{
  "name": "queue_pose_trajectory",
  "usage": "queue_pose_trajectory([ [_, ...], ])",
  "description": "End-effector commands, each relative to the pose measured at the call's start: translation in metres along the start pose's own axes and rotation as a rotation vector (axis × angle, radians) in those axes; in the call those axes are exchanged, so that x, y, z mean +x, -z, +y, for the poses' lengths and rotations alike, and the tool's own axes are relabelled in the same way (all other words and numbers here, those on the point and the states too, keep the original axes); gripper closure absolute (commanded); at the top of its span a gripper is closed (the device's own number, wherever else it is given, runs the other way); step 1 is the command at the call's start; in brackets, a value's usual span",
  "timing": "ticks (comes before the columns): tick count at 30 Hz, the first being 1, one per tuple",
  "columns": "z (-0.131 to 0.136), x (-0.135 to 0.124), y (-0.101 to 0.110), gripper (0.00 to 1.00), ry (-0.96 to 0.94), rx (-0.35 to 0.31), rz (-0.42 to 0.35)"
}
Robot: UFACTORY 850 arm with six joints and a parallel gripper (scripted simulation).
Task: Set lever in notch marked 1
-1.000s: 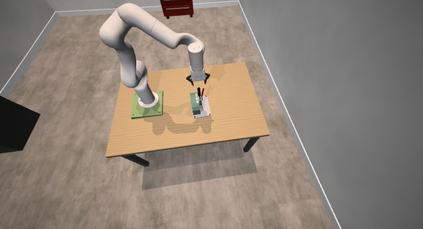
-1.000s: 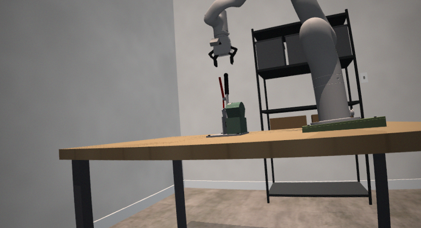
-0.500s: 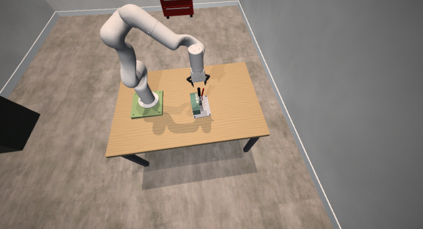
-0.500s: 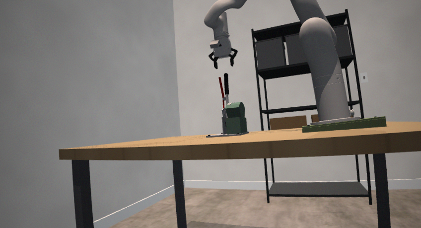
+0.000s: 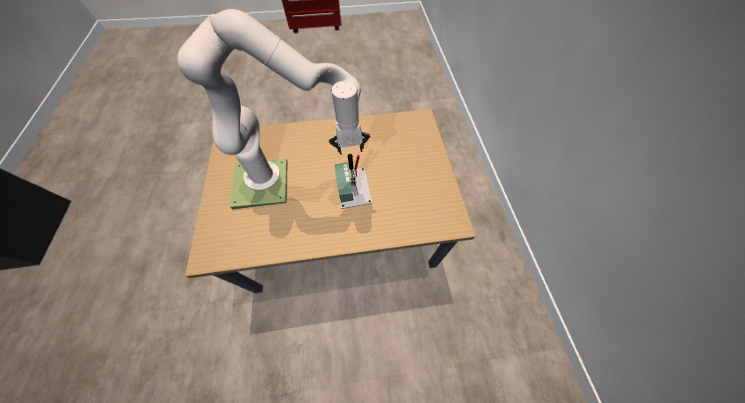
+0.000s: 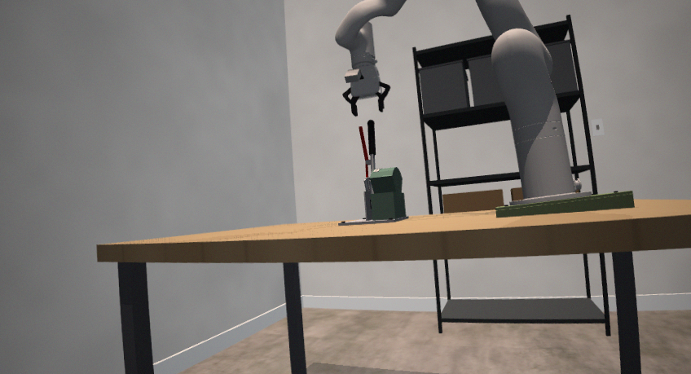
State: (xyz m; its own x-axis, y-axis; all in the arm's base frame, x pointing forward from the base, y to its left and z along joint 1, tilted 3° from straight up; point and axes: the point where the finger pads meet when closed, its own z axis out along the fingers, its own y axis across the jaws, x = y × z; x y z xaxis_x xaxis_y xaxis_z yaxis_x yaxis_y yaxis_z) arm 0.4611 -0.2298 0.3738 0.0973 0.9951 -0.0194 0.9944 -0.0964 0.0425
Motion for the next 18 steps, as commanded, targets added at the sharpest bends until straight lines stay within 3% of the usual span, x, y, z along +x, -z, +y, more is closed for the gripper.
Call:
queue_pose_trajectory([
  [1,0.0006,-0.0002,-0.0015,0.01,0.0,-0.002,-0.001],
  [18,0.0006,-0.0002,-0.0038,0.01,0.0,-0.002,-0.001],
])
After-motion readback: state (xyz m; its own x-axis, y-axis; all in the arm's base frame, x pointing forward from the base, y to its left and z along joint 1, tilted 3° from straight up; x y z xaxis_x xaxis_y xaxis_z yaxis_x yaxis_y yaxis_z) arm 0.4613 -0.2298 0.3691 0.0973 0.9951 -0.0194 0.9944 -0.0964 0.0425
